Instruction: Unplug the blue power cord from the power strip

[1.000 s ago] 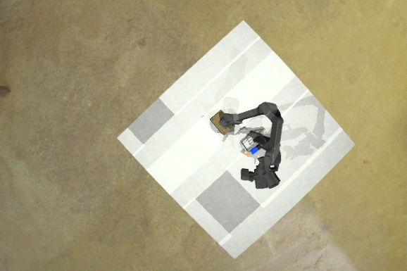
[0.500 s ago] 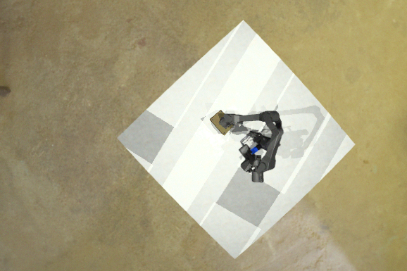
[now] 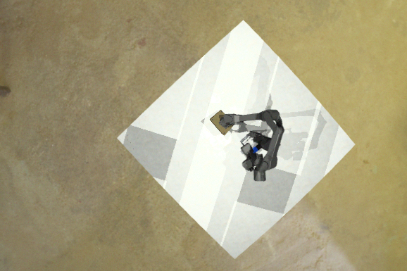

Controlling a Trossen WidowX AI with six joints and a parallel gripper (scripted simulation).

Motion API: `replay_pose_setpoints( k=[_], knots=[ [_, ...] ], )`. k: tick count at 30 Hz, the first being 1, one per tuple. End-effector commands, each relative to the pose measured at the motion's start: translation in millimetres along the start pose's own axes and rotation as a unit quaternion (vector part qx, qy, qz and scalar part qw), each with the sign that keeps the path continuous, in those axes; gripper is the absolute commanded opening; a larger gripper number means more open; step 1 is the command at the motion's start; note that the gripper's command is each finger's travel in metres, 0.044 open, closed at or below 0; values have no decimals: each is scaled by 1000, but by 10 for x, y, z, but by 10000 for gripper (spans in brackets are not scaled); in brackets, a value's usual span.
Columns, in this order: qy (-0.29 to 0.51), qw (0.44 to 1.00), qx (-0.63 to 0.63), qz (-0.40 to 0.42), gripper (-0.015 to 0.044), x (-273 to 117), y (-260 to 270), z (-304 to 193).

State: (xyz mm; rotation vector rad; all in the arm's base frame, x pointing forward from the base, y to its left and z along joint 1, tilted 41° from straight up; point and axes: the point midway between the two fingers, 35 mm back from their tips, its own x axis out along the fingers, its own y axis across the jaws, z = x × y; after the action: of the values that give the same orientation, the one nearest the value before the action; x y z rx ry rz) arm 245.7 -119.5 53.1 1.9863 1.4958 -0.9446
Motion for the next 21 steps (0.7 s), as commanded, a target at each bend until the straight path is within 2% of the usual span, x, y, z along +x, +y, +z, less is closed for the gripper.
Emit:
replay_pose_setpoints(
  k=[1,21],
  knots=[
    [2,1000,1,2,160,-5,3,-72],
    [3,1000,1,2,160,19,-6,-305]
  ],
)
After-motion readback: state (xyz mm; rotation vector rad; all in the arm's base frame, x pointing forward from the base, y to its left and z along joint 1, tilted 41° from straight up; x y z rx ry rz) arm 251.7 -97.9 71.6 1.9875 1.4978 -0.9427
